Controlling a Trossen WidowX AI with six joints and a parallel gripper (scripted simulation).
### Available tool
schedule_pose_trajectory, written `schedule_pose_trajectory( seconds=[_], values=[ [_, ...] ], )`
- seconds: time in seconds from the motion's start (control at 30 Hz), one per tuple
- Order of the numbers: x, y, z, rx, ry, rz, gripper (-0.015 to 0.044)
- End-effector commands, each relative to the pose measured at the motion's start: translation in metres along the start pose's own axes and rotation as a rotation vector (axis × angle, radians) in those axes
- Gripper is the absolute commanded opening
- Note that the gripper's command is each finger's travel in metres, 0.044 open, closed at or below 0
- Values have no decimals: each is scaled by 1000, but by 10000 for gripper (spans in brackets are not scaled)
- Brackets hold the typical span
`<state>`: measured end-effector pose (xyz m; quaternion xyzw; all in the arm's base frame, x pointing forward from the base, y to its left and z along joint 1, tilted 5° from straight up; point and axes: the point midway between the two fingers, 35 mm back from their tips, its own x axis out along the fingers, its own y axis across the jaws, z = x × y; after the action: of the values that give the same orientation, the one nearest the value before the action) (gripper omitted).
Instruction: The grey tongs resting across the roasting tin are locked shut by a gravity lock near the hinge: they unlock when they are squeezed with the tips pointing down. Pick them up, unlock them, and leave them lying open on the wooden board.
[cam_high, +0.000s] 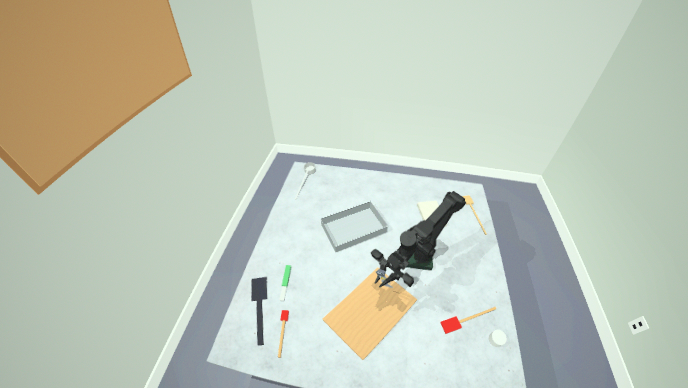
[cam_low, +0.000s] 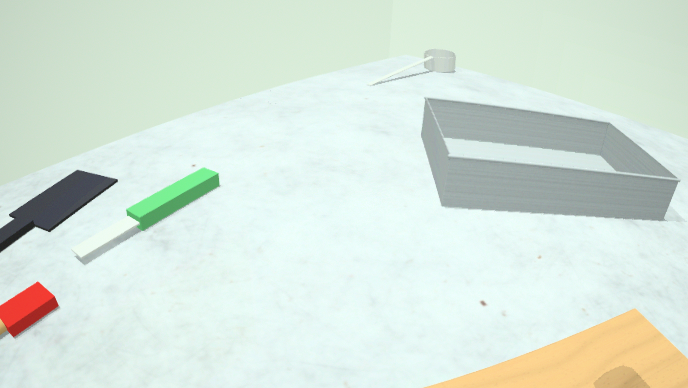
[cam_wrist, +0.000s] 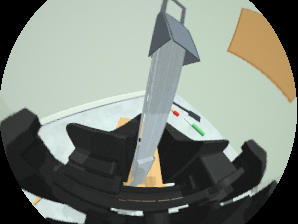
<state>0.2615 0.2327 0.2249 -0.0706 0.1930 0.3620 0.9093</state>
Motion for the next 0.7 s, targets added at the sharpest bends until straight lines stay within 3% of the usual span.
schedule_pose_trajectory(
  seconds=[0.0, 0.67],
  values=[
    [-1, 0, 2, 3, -7, 4, -150],
    [1, 0, 1, 4, 2, 4, -150]
  ],
)
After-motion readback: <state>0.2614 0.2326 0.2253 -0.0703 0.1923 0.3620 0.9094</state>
